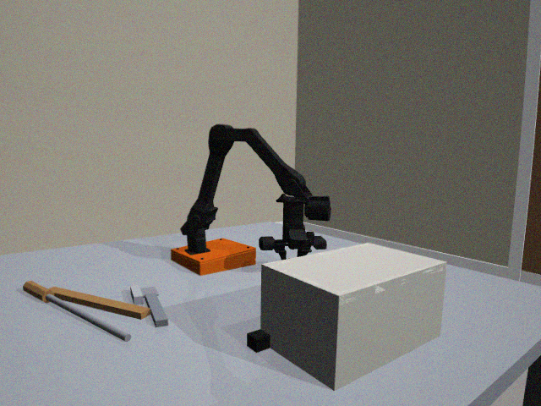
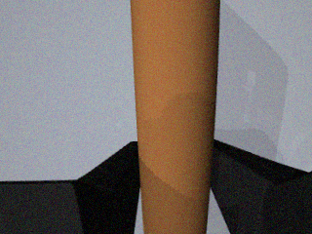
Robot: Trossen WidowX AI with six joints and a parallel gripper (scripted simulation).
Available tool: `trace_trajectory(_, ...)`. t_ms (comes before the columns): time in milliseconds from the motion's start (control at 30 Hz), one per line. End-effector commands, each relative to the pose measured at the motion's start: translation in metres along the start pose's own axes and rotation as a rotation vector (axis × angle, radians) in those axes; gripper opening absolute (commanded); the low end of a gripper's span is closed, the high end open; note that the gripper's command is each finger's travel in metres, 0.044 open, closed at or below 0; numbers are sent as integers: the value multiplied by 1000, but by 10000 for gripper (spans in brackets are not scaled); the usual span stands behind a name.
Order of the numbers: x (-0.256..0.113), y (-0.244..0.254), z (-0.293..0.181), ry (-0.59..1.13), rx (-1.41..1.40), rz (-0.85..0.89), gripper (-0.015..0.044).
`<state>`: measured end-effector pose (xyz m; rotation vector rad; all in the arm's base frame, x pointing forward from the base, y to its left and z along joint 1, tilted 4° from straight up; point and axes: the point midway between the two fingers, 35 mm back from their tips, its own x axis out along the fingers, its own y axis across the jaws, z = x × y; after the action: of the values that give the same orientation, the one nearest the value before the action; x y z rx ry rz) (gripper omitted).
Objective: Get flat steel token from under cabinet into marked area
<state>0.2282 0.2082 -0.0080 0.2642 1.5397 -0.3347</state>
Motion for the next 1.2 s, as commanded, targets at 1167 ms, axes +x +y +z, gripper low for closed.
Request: trace_trajectory(1167, -2, -1, -38, 4, 87, -1, 0)
